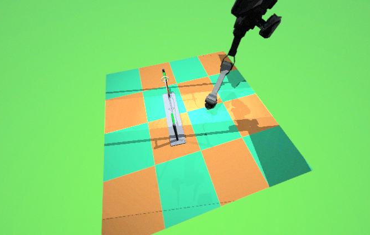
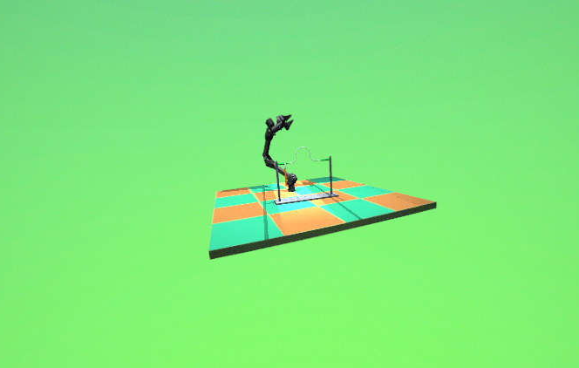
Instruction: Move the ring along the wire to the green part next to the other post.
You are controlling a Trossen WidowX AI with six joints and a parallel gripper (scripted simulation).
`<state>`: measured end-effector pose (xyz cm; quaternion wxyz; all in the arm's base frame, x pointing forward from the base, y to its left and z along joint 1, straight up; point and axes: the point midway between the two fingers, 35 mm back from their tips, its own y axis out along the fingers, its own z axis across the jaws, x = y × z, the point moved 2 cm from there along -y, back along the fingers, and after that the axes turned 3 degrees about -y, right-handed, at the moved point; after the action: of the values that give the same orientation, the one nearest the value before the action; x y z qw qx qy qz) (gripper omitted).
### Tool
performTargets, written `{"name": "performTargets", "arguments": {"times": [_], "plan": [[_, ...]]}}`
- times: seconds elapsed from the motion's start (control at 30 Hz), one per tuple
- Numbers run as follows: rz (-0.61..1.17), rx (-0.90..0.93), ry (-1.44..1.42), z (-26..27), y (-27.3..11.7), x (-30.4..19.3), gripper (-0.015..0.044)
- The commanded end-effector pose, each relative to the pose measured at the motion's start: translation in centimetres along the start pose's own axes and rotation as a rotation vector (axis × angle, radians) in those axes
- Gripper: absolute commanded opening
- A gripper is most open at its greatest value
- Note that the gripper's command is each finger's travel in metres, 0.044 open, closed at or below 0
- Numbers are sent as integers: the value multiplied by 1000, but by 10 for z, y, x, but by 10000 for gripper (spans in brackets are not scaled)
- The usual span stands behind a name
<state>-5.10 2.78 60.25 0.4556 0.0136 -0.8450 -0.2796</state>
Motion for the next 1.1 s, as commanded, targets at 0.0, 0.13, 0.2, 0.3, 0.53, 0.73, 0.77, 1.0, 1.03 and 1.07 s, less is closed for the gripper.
{"name": "performTargets", "arguments": {"times": [0.0,0.13,0.2,0.3,0.53,0.73,0.77,1.0,1.03,1.07], "plan": [[1,-1,-1,0,1,0,374],[37,-31,-18,-1,13,-12,269],[71,-60,-34,-4,24,-24,216],[124,-108,-58,-10,38,-44,160],[246,-224,-104,-35,60,-93,160],[346,-331,-134,-64,64,-137,160],[362,-349,-138,-70,63,-144,160],[484,-475,-166,-111,45,-199,160],[500,-494,-169,-117,40,-206,160],[517,-513,-171,-123,35,-213,160]]}}
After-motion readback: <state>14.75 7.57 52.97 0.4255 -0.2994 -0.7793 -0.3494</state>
